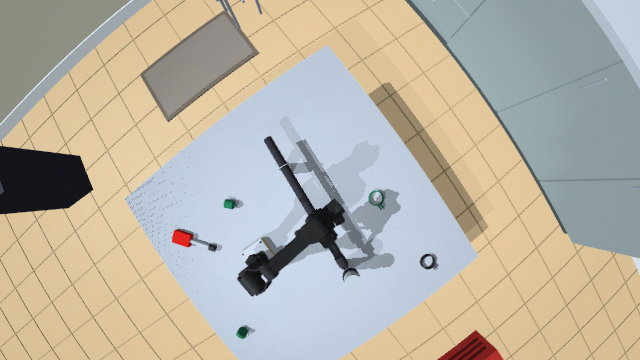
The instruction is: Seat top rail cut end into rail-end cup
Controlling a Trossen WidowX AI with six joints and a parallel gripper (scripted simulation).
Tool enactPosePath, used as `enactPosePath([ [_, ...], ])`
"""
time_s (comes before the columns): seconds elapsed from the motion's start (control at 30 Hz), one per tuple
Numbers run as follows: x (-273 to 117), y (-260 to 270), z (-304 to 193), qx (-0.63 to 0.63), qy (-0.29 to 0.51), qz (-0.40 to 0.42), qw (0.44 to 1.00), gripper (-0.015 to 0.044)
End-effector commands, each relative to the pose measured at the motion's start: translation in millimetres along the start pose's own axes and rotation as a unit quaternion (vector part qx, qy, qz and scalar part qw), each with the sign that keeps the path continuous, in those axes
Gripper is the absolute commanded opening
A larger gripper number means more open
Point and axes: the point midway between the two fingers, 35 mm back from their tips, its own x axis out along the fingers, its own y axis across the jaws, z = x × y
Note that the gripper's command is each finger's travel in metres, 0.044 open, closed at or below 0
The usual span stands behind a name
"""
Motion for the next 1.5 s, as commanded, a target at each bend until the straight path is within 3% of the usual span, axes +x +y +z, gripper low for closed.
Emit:
enactPosePath([
  [0.0, 1.7, -1.2, 8.3, 0.000, -0.007, 0.000, 1.000, 0.0000],
  [1.47, 2.0, -0.8, 3.2, 0.001, 0.002, 0.000, 1.000, 0.0000],
])
